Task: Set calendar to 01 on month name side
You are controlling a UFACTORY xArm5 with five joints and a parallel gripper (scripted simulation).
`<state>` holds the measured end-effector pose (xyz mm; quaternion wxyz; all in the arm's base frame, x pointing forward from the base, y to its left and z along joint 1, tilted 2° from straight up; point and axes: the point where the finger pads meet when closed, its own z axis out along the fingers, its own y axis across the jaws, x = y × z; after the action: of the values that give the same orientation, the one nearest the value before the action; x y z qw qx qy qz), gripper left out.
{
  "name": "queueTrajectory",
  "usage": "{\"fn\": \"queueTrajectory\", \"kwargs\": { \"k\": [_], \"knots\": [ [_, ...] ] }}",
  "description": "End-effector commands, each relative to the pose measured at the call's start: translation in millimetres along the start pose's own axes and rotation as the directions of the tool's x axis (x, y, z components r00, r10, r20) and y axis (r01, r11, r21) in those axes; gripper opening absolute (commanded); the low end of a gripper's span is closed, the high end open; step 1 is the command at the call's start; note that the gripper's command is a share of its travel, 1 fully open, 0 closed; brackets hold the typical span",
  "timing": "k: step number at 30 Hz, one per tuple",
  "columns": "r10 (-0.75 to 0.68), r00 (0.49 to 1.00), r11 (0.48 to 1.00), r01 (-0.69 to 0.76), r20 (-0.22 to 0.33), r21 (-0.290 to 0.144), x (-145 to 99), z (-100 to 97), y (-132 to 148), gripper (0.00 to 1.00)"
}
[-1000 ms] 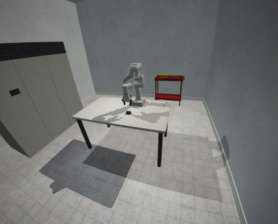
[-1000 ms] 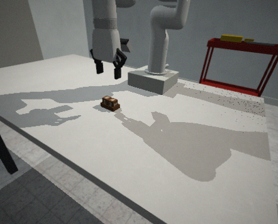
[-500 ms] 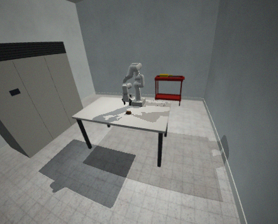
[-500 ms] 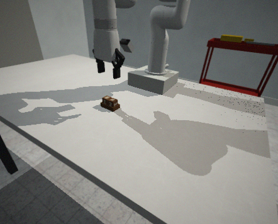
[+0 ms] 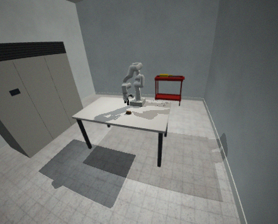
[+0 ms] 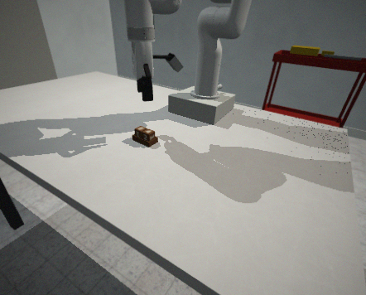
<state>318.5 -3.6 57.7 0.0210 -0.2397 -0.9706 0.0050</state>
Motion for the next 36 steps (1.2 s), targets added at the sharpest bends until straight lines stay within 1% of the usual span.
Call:
{"fn": "queueTrajectory", "kwargs": {
  "k": [1,2,3,4,5,6,8,10,16,19,23,25,31,36],
  "knots": [
    [0.15,0.989,0.989,-0.15,0.006,-0.006,3.7,0.9,-12.7,1.0],
    [0.21,0.978,0.978,-0.21,0.005,-0.006,5.9,2.0,-17.9,1.0],
    [0.224,0.975,0.975,-0.224,0.005,-0.007,6.4,2.3,-19.1,1.0],
    [0.279,0.96,0.96,-0.279,0.005,-0.007,8.6,3.4,-23.9,1.0],
    [0.28,0.96,0.96,-0.28,0.005,-0.007,8.7,3.4,-23.9,1.0],
    [0.319,0.948,0.948,-0.319,0.004,-0.008,10.2,4.2,-27.3,1.0],
    [0.319,0.948,0.948,-0.319,0.004,-0.008,10.2,4.2,-27.3,1.0],
    [0.351,0.936,0.936,-0.351,0.004,-0.008,11.6,4.9,-30.1,1.0],
    [0.354,0.935,0.935,-0.354,0.004,-0.008,12.1,8.9,-29.6,1.0],
    [0.355,0.935,0.935,-0.355,0.003,-0.007,12.7,17.6,-29.1,1.0],
    [0.355,0.935,0.935,-0.355,0.003,-0.007,12.5,34.5,-29.8,1.0],
    [0.355,0.935,0.935,-0.355,0.003,-0.007,12.5,34.5,-29.8,1.0],
    [0.355,0.935,0.935,-0.355,0.003,-0.008,11.9,57.4,-30.8,1.0],
    [0.355,0.935,0.935,-0.355,0.003,-0.008,11.9,63.3,-31.1,1.0]
  ]
}}
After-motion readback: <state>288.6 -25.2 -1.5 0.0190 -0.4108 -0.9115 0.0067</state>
